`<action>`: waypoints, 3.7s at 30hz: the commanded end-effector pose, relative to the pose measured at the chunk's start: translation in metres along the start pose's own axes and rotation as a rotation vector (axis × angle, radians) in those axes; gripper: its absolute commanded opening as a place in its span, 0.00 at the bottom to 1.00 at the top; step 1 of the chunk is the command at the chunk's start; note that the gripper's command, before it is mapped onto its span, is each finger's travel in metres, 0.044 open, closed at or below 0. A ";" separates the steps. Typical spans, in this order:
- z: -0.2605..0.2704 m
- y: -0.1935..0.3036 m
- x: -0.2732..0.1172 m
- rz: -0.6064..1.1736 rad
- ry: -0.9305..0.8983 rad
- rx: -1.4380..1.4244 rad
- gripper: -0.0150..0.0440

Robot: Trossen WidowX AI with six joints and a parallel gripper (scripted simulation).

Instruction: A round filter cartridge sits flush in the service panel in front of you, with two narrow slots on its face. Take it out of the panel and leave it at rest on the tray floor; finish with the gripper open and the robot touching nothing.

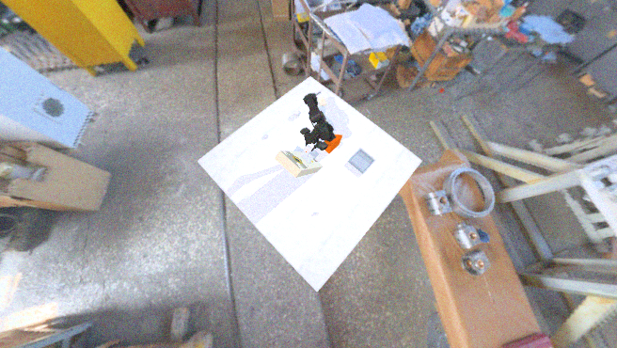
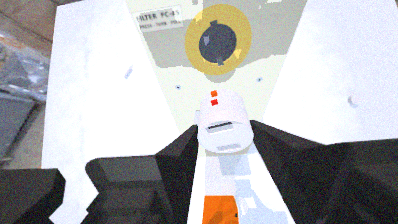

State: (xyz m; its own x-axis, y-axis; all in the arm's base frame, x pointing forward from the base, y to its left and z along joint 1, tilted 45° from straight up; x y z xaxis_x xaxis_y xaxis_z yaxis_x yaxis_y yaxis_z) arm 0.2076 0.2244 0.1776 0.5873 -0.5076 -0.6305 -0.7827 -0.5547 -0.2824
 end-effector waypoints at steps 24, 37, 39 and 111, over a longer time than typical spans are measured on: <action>0.109 0.011 -0.006 0.018 -0.101 -0.168 0.25; 0.196 0.076 -0.029 -0.005 -0.412 -0.693 0.25; 0.208 0.087 -0.032 -0.019 -0.461 -0.777 0.25; 0.274 0.361 0.063 -0.079 -0.893 -1.561 0.83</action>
State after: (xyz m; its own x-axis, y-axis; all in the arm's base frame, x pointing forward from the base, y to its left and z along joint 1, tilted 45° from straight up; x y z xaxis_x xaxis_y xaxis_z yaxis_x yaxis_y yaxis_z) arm -0.0946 0.1725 -0.1623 -0.0805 -0.2755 -0.9579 0.4447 -0.8700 0.2128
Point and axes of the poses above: the point midway between the two fingers, 35 mm back from their tips, its own x axis out along the fingers, its own z axis across the jaws, y = z × x, the point moved 3 cm from there along -x, back along the fingers, and after that the axes turned 5 degrees about -x, right-handed, at the moved point
